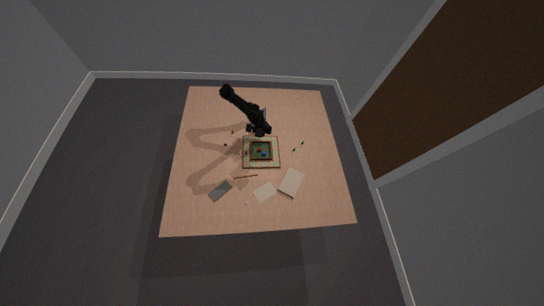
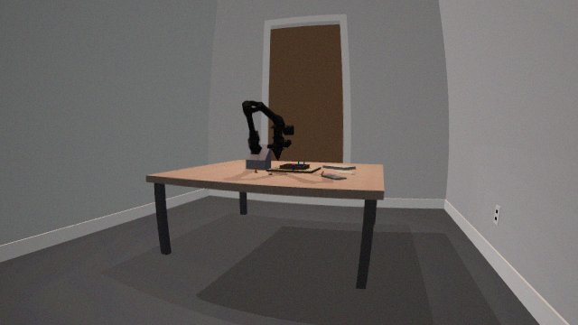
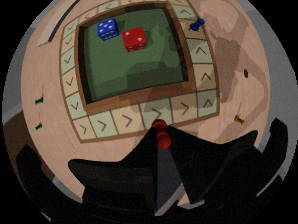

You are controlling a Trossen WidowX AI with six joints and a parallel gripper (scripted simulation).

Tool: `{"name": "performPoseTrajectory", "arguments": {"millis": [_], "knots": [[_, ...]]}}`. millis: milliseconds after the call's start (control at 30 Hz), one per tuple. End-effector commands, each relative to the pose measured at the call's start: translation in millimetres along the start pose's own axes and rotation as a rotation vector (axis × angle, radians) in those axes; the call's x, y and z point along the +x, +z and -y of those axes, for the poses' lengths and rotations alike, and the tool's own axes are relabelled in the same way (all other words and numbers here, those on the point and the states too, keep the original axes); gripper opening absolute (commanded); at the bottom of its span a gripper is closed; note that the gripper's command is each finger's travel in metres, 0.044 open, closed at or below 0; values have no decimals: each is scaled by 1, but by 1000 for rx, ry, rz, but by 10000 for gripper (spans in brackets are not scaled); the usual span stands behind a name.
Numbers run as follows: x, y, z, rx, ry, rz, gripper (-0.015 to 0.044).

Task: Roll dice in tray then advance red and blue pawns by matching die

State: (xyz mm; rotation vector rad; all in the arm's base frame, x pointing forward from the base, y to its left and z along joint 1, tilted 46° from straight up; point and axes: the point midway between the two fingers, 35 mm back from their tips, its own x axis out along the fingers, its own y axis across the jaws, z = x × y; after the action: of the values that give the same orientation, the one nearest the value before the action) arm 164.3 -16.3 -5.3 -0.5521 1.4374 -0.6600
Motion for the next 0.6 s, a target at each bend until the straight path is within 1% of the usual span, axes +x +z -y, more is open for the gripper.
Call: {"name": "performPoseTrajectory", "arguments": {"millis": [0,167,567], "knots": [[14,-2,2,-9,-9,-3,0],[31,-3,4,-8,-12,-3,0],[40,-3,4,-8,-12,-3,0]]}}
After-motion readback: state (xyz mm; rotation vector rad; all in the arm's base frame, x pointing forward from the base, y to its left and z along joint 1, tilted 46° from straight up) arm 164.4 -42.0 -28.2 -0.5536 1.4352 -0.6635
